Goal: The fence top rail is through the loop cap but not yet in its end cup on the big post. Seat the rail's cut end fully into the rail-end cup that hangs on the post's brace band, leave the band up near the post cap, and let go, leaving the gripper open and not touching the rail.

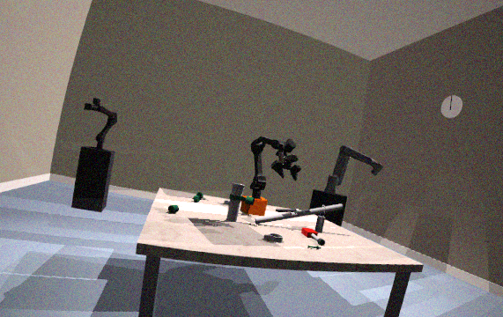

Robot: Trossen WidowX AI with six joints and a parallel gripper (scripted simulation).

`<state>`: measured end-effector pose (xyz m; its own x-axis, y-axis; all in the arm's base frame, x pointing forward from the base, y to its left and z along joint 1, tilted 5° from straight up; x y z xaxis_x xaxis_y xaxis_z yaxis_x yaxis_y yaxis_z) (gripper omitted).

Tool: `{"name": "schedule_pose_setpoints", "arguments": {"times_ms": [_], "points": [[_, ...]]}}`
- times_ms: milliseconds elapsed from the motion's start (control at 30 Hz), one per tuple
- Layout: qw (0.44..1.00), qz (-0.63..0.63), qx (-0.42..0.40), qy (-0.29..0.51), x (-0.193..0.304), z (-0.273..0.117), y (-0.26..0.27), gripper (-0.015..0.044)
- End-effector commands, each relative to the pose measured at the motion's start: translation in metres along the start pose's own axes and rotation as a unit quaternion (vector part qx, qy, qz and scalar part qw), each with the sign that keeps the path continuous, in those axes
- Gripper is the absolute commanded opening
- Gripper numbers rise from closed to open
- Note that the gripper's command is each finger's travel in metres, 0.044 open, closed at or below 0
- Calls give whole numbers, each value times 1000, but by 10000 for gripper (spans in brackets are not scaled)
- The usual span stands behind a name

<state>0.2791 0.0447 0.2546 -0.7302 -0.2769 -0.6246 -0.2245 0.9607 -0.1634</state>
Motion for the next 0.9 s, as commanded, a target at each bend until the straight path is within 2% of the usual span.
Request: {"name": "schedule_pose_setpoints", "arguments": {"times_ms": [0,367,567,733,867], "points": [[993,67,16,98,30,18,-14,440],[994,50,20,99,30,19,-19,440],[983,-120,55,128,36,30,-62,440],[935,-297,75,182,49,37,-110,440],[904,-366,75,209,56,38,-130,440]]}}
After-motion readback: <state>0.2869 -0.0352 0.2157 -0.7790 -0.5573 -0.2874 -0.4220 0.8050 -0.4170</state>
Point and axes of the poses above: the point midway between the two fingers, 35 mm back from their tips, its own z axis out along the fingers, its own y axis across the jaws, x = y × z, the point moved 7 cm from there along -z, back along the fingers, and after that the axes turned 5 degrees about -z, right-handed, at the moved point
